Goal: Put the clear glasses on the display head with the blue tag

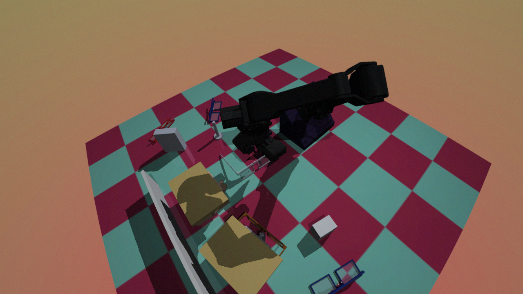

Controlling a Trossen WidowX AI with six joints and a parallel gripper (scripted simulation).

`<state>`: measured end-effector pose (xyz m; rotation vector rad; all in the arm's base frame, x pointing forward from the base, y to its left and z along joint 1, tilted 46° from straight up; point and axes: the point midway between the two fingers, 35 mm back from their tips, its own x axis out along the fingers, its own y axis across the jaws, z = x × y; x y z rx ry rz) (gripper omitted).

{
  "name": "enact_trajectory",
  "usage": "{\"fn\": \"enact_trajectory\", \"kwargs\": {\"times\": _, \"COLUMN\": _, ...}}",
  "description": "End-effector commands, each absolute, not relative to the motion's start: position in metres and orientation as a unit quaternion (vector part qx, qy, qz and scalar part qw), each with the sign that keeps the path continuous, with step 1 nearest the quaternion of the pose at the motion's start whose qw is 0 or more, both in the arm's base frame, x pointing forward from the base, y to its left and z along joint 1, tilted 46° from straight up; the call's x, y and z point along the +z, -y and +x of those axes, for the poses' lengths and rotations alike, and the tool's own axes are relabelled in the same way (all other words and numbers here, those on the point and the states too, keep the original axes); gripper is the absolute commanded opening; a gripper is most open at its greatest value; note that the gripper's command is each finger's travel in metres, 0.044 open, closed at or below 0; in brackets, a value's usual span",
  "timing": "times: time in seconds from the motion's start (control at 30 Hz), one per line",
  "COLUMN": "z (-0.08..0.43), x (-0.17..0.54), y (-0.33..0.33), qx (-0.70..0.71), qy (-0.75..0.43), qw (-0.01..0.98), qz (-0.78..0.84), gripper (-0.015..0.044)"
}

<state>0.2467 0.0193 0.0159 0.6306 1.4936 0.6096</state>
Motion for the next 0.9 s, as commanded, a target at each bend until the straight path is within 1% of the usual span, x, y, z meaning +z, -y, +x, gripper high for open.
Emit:
{"fn": "enact_trajectory", "kwargs": {"times": 0.0, "z": 0.2444, "x": 0.025, "y": -0.0141, "qx": 0.269, "qy": -0.66, "qw": 0.645, "qz": 0.275, "gripper": 0.0107}}
{"fn": "enact_trajectory", "kwargs": {"times": 0.1, "z": 0.2473, "x": 0.0188, "y": -0.0175, "qx": 0.268, "qy": -0.656, "qw": 0.649, "qz": 0.277, "gripper": 0.0186}}
{"fn": "enact_trajectory", "kwargs": {"times": 0.13, "z": 0.2473, "x": 0.0188, "y": -0.0175, "qx": 0.268, "qy": -0.656, "qw": 0.649, "qz": 0.277, "gripper": 0.02}}
{"fn": "enact_trajectory", "kwargs": {"times": 0.43, "z": 0.2454, "x": 0.0202, "y": -0.0116, "qx": 0.267, "qy": -0.661, "qw": 0.644, "qz": 0.277, "gripper": 0.02}}
{"fn": "enact_trajectory", "kwargs": {"times": 0.5, "z": 0.2454, "x": 0.0202, "y": -0.0116, "qx": 0.267, "qy": -0.661, "qw": 0.644, "qz": 0.277, "gripper": 0.0148}}
{"fn": "enact_trajectory", "kwargs": {"times": 0.53, "z": 0.2454, "x": 0.0202, "y": -0.0116, "qx": 0.267, "qy": -0.661, "qw": 0.644, "qz": 0.277, "gripper": 0.014}}
{"fn": "enact_trajectory", "kwargs": {"times": 0.87, "z": 0.2455, "x": 0.0196, "y": -0.0122, "qx": 0.267, "qy": -0.661, "qw": 0.644, "qz": 0.277, "gripper": 0.014}}
